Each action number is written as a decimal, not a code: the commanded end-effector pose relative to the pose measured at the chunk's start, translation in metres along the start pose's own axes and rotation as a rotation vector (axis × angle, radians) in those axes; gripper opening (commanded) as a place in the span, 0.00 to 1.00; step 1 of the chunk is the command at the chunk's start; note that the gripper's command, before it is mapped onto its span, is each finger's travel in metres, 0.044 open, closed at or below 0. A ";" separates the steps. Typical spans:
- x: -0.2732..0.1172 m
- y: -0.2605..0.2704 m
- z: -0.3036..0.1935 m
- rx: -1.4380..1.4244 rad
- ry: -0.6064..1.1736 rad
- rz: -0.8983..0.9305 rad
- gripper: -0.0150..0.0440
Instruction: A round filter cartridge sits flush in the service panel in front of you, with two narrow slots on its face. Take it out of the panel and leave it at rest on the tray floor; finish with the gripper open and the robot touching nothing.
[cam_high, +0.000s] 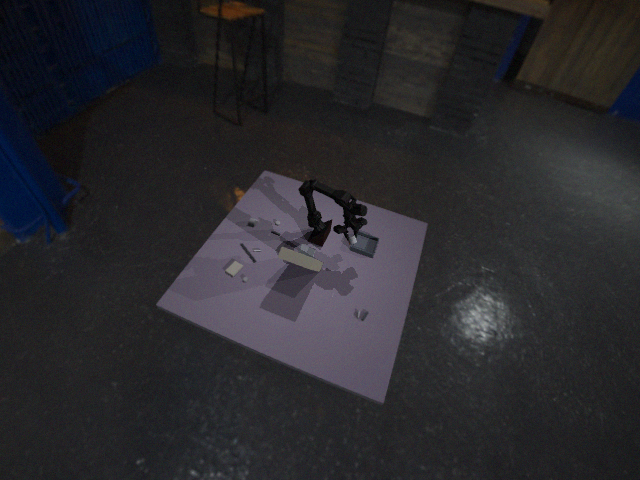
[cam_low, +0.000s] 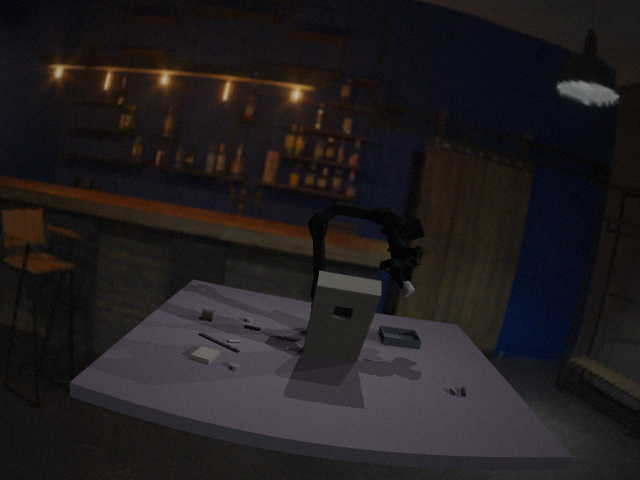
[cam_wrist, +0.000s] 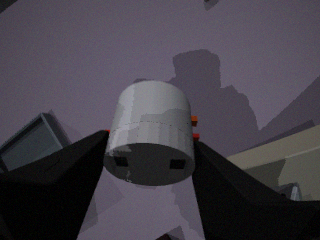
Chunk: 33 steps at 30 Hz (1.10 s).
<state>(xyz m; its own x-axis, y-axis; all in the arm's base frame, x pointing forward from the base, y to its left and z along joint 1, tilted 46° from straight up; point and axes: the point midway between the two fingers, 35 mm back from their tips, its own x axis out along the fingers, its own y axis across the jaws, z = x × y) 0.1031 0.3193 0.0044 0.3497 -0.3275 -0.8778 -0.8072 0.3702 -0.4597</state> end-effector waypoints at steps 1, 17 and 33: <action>-0.003 0.037 0.004 -0.184 -0.033 0.100 0.25; 0.006 0.071 -0.008 -0.302 -0.045 0.165 0.25; 0.050 0.152 -0.080 -0.585 -0.046 0.326 0.25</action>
<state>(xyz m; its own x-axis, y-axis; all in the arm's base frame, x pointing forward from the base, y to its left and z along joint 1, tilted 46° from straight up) -0.0220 0.3043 -0.0855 0.0945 -0.2318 -0.9682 -0.9954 -0.0364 -0.0884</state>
